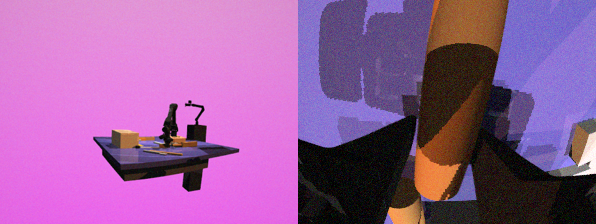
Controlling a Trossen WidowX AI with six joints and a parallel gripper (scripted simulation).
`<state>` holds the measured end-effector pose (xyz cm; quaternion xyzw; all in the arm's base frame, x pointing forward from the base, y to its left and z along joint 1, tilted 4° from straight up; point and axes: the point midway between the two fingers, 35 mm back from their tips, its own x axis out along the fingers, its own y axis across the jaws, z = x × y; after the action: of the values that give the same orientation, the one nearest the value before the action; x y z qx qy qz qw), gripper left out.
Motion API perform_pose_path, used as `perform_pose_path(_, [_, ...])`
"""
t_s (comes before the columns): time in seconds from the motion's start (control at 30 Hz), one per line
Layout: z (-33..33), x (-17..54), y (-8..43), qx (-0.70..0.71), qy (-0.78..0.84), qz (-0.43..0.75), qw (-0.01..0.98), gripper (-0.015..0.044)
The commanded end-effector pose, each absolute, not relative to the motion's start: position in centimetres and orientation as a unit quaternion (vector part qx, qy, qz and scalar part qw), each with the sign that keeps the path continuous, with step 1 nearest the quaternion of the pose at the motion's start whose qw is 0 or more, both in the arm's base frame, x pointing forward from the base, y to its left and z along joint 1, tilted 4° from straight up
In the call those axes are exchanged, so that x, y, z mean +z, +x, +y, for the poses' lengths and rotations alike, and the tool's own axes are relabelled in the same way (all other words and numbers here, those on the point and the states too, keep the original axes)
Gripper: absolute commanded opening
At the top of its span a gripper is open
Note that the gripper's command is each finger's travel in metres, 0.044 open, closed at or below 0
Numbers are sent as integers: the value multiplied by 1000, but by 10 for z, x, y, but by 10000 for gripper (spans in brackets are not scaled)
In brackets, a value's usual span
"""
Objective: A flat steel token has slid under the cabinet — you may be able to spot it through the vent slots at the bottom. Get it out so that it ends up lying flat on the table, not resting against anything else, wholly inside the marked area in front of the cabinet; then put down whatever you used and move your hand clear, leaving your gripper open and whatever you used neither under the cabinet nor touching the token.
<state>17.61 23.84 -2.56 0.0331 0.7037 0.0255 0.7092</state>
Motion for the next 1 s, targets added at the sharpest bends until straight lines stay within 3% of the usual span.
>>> perform_pose_path(0.0, [239, -25, 176, 26, 33, 704, 709, 138])
perform_pose_path(0.17, [239, -25, 176, 26, 33, 704, 709, 105])
perform_pose_path(0.3, [239, -25, 176, 26, 33, 704, 709, 0])
perform_pose_path(0.97, [235, -25, 203, -3, 60, 703, 709, 0])
